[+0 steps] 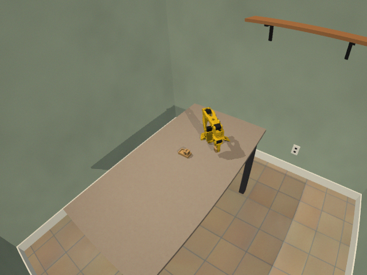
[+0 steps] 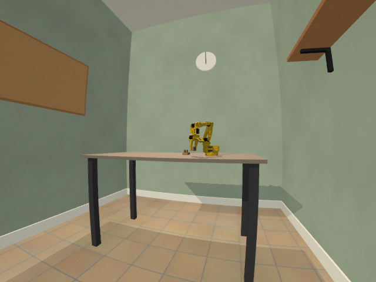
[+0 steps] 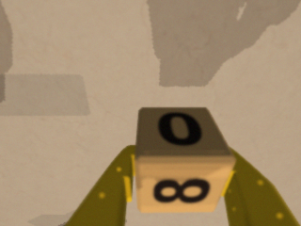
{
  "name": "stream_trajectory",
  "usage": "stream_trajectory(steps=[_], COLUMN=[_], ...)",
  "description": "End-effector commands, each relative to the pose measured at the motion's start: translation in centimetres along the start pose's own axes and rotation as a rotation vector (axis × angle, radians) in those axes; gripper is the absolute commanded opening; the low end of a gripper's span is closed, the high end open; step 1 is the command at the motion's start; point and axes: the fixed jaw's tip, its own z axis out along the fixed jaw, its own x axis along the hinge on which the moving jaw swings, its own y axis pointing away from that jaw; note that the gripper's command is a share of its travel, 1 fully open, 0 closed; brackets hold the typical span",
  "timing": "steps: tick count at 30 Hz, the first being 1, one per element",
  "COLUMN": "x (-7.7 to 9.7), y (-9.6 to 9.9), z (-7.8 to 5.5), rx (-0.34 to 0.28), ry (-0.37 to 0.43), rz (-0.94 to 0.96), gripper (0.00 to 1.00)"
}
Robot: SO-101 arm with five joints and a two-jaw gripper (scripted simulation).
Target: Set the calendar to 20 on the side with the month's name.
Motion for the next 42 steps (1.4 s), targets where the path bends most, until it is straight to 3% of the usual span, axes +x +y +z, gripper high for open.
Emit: stream_trajectory(steps=[1,42], x=[-0.2,-0.2], y=[-0.4,-0.5], z=[-0.2,1.3], rx=[0.041,0.041], ry=[-0.002,-0.002], rz=[-0.001,-0.001], gripper=[0.00,0.00])
